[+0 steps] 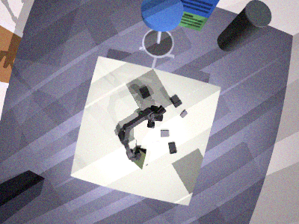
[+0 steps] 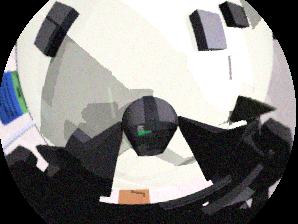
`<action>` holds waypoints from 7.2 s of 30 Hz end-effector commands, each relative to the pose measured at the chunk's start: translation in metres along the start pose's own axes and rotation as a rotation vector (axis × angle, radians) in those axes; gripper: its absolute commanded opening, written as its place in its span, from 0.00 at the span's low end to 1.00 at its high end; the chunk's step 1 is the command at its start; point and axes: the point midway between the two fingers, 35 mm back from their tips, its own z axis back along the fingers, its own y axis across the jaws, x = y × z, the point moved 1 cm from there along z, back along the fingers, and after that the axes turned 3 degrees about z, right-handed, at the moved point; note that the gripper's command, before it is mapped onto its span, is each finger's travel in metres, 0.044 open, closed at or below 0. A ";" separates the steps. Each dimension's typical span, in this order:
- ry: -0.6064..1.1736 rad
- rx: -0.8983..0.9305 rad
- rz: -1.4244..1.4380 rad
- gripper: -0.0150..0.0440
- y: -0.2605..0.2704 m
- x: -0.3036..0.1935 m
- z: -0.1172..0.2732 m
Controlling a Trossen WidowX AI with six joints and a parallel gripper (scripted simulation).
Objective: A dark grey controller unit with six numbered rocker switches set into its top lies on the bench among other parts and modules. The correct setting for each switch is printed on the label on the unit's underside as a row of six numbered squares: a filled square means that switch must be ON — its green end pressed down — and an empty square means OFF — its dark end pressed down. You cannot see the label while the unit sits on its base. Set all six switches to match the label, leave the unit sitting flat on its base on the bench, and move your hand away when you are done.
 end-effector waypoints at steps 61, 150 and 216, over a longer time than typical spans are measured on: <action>-0.127 0.000 -0.005 0.82 0.002 -0.046 0.031; -0.303 -0.011 -0.006 0.82 0.007 -0.121 0.046; -0.155 -0.003 -0.006 0.83 0.010 -0.170 0.043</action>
